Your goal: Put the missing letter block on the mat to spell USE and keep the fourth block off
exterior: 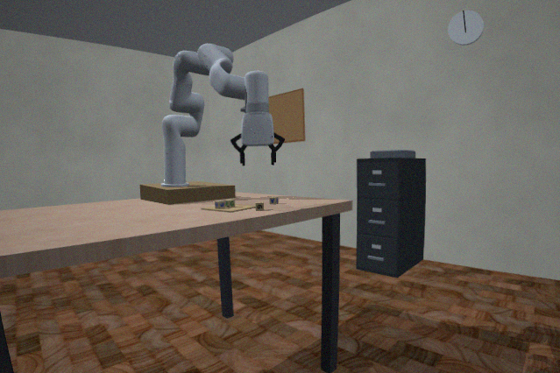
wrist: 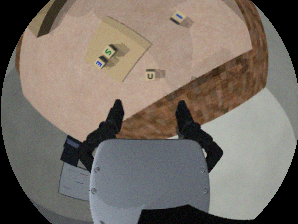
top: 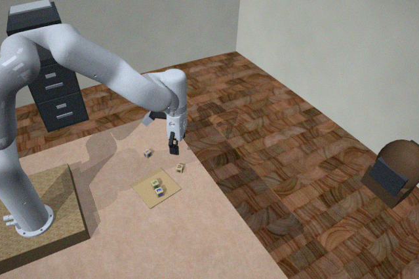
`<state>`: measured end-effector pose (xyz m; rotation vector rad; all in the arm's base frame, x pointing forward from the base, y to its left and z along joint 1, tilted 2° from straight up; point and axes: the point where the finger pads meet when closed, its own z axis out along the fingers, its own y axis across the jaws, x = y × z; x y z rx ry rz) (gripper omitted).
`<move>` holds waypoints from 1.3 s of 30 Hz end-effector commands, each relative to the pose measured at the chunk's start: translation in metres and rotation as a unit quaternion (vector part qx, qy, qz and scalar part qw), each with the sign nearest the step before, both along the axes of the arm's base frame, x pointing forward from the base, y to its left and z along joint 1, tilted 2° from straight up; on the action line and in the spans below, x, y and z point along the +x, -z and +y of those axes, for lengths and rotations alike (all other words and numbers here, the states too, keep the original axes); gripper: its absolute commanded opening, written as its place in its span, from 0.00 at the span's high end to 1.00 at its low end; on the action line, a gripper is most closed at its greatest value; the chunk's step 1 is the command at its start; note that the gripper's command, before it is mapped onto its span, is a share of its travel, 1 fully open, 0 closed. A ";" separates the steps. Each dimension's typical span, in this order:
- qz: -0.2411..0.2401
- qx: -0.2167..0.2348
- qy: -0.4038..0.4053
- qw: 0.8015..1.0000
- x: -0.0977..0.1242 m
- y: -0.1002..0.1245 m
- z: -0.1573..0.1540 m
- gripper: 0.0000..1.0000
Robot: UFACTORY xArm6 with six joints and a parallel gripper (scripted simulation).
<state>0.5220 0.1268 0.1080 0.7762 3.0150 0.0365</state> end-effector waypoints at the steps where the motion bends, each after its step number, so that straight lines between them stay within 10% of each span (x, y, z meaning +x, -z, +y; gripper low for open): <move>1: -0.002 0.002 0.034 0.999 0.001 0.000 0.000 0.00; 20: 0.003 0.011 0.310 0.951 0.002 0.018 0.000 0.00; 39: 0.008 0.021 0.609 0.793 0.003 0.040 0.000 0.00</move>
